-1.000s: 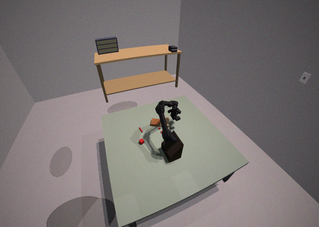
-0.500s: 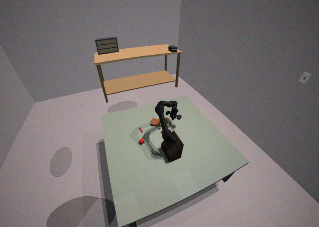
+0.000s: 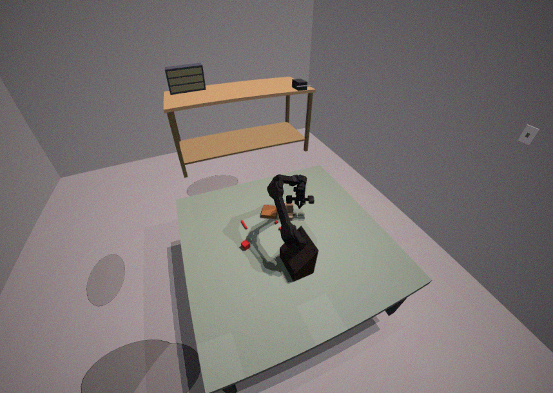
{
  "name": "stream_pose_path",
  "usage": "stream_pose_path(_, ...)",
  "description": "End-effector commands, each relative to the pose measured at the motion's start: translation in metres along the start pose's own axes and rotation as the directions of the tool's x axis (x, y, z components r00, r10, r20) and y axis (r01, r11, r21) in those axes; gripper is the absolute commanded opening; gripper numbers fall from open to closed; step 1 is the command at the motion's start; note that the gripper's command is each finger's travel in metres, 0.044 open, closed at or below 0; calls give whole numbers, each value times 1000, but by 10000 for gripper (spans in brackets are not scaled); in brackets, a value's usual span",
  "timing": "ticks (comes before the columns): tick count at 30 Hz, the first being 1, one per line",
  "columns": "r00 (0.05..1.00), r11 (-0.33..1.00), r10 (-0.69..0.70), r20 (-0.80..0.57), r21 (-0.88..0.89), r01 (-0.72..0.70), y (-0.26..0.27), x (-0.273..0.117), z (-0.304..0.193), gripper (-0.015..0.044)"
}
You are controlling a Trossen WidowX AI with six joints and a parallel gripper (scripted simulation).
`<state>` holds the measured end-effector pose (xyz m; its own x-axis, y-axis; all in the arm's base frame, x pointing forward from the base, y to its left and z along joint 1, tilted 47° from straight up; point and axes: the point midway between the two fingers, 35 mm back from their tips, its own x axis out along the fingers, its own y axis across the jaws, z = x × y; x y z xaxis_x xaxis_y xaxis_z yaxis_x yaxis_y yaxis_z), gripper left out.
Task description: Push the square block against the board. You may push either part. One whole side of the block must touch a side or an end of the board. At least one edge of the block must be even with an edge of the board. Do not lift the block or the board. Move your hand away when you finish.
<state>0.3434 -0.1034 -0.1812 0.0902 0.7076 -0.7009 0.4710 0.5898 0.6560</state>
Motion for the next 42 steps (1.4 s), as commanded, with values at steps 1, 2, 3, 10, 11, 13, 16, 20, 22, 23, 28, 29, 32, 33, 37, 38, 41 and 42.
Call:
stream_pose_path(1,1000,989,5,2,-149,-5,3,0,-1,0)
stream_pose_path(2,1000,983,5,2,-183,-5,3,0,-1,0)
stream_pose_path(3,1000,976,5,2,-216,-5,4,0,-2,0)
stream_pose_path(10,1000,896,6,2,-444,-4,6,0,-3,0)
stream_pose_path(11,1000,880,6,2,-475,-4,7,0,-3,0)
stream_pose_path(13,1000,845,6,2,-534,-4,7,0,-4,0)
stream_pose_path(16,1000,786,6,2,-619,-4,9,0,-5,0)
stream_pose_path(20,1000,764,6,2,-645,-4,9,0,-5,0)
stream_pose_path(22,1000,764,6,2,-645,-4,9,0,-5,0)
stream_pose_path(23,1000,764,6,2,-645,-4,9,0,-5,0)
stream_pose_path(28,1000,683,6,2,-730,-3,10,8,-5,0)
stream_pose_path(29,1000,658,6,2,-753,-3,10,11,-5,0)
stream_pose_path(32,1000,579,6,2,-815,-2,11,18,-5,0)
stream_pose_path(33,1000,551,6,2,-834,-2,12,21,-5,0)
stream_pose_path(37,1000,434,7,1,-901,-2,13,31,-6,0)
stream_pose_path(38,1000,403,7,1,-915,-2,14,33,-7,0)
stream_pose_path(41,1000,308,8,1,-951,-2,15,40,-7,0)
stream_pose_path(42,1000,276,8,1,-961,-2,15,43,-8,0)
